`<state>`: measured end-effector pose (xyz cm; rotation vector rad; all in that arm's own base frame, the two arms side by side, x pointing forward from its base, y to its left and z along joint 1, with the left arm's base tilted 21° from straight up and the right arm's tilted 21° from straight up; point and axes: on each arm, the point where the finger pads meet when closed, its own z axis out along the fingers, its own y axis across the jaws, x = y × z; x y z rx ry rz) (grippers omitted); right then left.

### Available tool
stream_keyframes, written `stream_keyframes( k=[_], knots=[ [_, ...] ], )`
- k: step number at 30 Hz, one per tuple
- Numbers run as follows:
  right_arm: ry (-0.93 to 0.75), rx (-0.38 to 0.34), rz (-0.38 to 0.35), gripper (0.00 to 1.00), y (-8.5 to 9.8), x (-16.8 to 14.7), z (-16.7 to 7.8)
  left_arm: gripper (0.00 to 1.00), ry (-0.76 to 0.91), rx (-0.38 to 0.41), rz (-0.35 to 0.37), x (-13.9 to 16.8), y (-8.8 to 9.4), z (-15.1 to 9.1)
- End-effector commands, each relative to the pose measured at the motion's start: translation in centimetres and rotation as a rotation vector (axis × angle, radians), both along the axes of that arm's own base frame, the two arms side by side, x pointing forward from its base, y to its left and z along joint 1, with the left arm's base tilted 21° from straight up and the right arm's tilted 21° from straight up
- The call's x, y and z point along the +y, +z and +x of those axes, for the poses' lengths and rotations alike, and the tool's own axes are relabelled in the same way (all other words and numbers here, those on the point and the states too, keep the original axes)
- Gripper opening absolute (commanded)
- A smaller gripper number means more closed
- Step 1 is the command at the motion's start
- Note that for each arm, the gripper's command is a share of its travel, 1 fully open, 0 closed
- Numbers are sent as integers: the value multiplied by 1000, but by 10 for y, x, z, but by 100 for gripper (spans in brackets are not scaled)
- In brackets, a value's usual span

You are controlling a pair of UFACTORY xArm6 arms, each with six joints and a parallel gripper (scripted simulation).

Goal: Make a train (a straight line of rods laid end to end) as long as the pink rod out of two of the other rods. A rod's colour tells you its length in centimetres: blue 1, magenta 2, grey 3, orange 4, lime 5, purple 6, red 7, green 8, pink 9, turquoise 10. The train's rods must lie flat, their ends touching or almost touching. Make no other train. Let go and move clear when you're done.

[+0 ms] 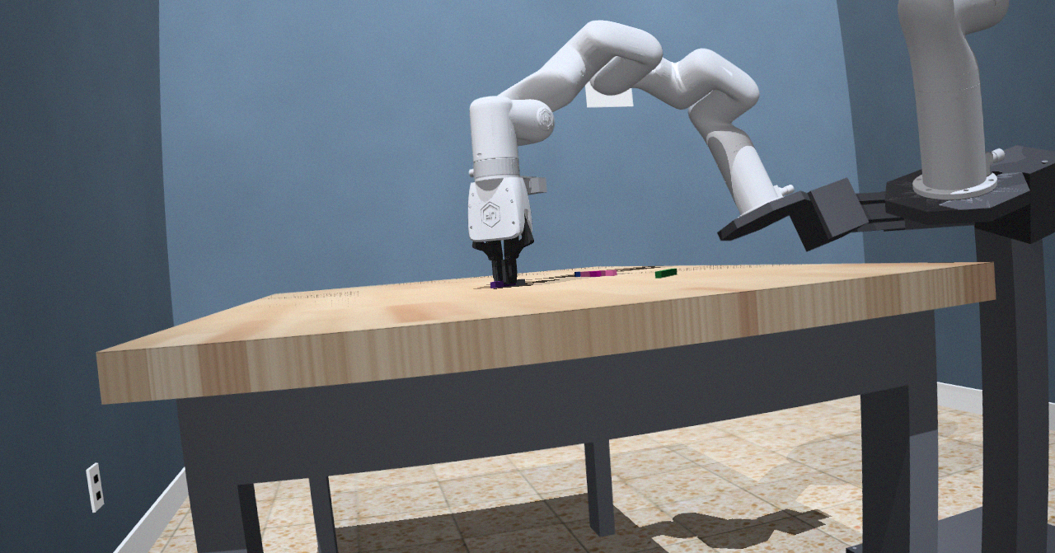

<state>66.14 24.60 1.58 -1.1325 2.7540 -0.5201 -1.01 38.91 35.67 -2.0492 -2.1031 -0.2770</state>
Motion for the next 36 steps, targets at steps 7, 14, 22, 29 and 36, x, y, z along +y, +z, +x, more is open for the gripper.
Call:
stream_keyframes(
  k=[7, 14, 22, 29, 36],
  knots=[
    [1, -4, 2, 10, 2, 1, 1, 100, 0, 0, 4, 0, 2, 0],
    [1, -4, 2, 22, 2, 1, 1, 100, 0, 0, 4, 0, 2, 0],
    [1, -4, 2, 26, 2, 1, 1, 100, 0, 0, 4, 0, 2, 0],
    [1, -4, 2, 26, 3, 1, 1, 100, 0, 0, 4, 0, 2, 0],
    [1, -4, 2, 26, 9, 3, -1, 100, 0, 0, 4, 0, 2, 0]
  ],
)
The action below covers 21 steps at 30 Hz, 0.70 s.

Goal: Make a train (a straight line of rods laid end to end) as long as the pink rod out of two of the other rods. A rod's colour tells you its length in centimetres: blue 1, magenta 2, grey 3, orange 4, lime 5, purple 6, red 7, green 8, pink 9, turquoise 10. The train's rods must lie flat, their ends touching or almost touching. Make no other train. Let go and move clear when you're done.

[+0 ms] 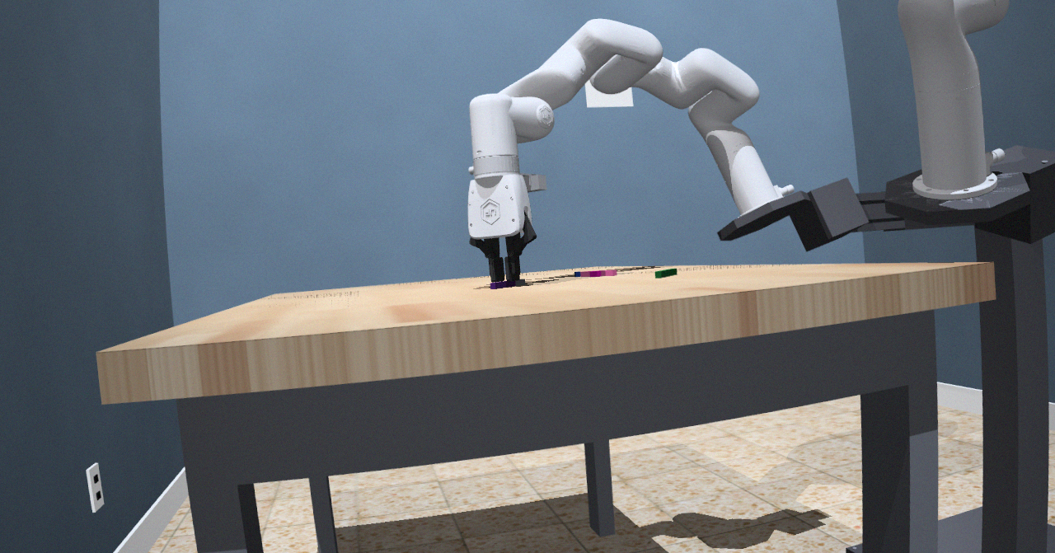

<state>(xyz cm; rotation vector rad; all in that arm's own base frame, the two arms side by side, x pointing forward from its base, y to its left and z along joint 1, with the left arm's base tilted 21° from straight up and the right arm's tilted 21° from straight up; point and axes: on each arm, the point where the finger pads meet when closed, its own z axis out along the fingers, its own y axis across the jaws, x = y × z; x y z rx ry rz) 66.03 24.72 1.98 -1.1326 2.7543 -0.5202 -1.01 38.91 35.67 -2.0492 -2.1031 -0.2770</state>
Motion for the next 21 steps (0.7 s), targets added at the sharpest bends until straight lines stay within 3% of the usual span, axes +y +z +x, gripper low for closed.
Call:
stream_keyframes(
  k=[1, 15, 21],
  knots=[
    [1, -4, 2, 26, 7, 3, 0, 100, 0, 0, 4, 0, 2, 0],
    [1, -4, 2, 26, 71, 21, -17, 100, 0, 0, 4, 0, 2, 0],
    [1, -4, 2, 26, 81, 24, -19, 100, 0, 0, 4, 0, 2, 0]
  ],
)
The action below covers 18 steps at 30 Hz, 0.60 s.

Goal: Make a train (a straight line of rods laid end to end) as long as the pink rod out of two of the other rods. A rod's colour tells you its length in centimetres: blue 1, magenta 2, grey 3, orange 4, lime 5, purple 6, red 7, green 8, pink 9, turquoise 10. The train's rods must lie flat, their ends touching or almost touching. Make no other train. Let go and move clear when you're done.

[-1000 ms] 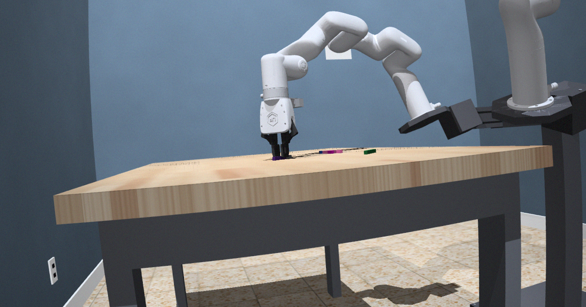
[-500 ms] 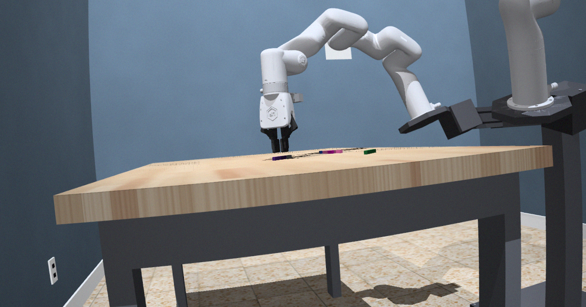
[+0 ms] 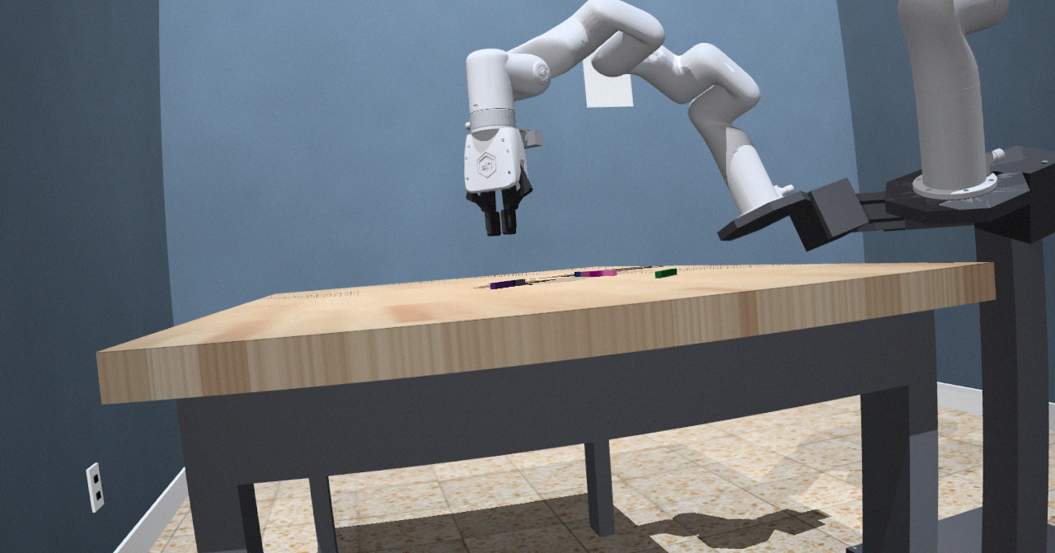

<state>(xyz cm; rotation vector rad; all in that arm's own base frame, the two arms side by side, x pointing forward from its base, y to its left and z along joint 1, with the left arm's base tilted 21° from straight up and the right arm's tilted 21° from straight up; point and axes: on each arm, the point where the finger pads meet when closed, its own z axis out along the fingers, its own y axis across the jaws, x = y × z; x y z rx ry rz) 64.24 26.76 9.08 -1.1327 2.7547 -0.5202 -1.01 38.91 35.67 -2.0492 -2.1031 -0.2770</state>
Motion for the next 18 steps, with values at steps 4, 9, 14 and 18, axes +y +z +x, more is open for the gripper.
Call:
stream_keyframes(
  k=[4, 9, 14, 18],
  knots=[
    [1, -5, 3, 26, 11, 4, -2, 100, 0, 0, 4, 0, 2, 0],
    [1, -5, 3, 100, 11, 4, -2, 100, 0, 0, 4, 0, 2, 0],
    [1, -5, 3, 100, 11, 4, -2, 100, 0, 0, 4, 0, 2, 0],
    [1, -5, 3, 100, 11, 4, -2, 100, 0, 0, 4, 0, 2, 0]
  ],
)
